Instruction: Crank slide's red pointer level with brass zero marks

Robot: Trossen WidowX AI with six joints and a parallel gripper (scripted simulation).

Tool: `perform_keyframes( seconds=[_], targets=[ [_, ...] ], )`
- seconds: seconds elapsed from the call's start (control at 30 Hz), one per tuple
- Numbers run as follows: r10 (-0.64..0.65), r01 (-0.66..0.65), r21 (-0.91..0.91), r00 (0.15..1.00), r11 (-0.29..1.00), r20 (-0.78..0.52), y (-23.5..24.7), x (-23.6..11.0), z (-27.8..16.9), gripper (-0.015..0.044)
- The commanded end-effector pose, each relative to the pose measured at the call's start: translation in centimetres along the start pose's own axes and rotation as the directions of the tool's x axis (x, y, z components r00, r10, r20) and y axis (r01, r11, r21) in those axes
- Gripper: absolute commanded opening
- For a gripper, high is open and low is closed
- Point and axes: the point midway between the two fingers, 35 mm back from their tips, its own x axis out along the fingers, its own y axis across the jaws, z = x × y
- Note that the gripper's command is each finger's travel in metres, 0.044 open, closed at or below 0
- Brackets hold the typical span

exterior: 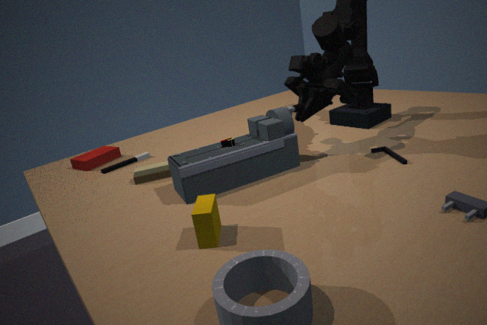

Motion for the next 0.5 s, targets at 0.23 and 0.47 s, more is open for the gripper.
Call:
perform_keyframes(
  seconds=[0.23, 0.47],
  targets=[
    [-0.012, 0.012, 0.002, 1.000, 1.000, 0.007, -1.6, -0.2, 0.2, 0.0000],
    [-0.012, 0.012, 0.001, 1.000, 1.000, 0.008, -2.1, -0.1, 0.0, 0.0000]
  ],
)
